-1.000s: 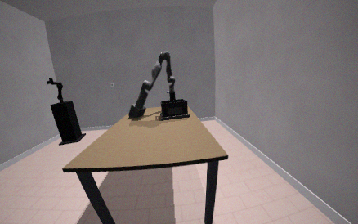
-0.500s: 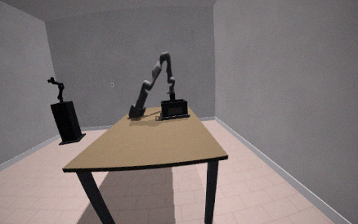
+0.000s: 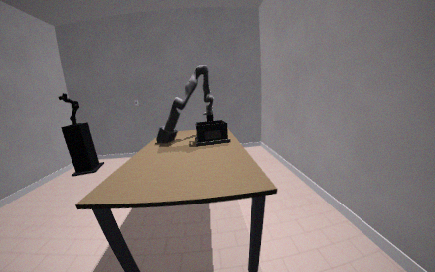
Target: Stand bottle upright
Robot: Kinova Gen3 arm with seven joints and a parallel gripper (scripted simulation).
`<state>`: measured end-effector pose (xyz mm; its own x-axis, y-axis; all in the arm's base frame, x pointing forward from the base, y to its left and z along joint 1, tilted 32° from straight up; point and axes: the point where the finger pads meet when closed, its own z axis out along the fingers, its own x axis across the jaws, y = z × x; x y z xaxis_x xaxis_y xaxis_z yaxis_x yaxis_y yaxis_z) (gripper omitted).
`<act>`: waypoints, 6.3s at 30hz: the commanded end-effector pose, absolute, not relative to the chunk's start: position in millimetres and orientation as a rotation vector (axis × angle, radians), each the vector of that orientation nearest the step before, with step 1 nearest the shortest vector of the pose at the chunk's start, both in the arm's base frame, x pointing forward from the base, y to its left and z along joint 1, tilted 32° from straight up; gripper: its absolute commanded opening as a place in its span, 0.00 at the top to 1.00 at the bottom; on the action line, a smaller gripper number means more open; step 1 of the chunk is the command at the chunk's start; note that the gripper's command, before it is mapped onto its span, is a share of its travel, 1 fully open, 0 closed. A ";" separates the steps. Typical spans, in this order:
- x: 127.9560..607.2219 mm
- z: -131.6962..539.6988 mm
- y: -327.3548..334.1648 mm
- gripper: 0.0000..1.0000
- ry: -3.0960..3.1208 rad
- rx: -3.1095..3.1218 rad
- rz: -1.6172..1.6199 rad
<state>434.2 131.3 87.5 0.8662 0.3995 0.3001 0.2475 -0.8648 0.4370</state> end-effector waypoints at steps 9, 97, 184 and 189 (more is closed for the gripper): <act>436.7 81.9 127.2 0.00 0.475 2.647 0.539; 437.4 80.7 126.8 1.00 0.475 2.647 0.539; 420.1 114.6 139.2 1.00 0.475 2.647 0.539; 416.5 121.7 141.8 1.00 0.475 2.647 0.539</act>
<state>417.6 135.5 117.3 0.8730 0.3920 0.2901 0.2385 -0.8620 0.4473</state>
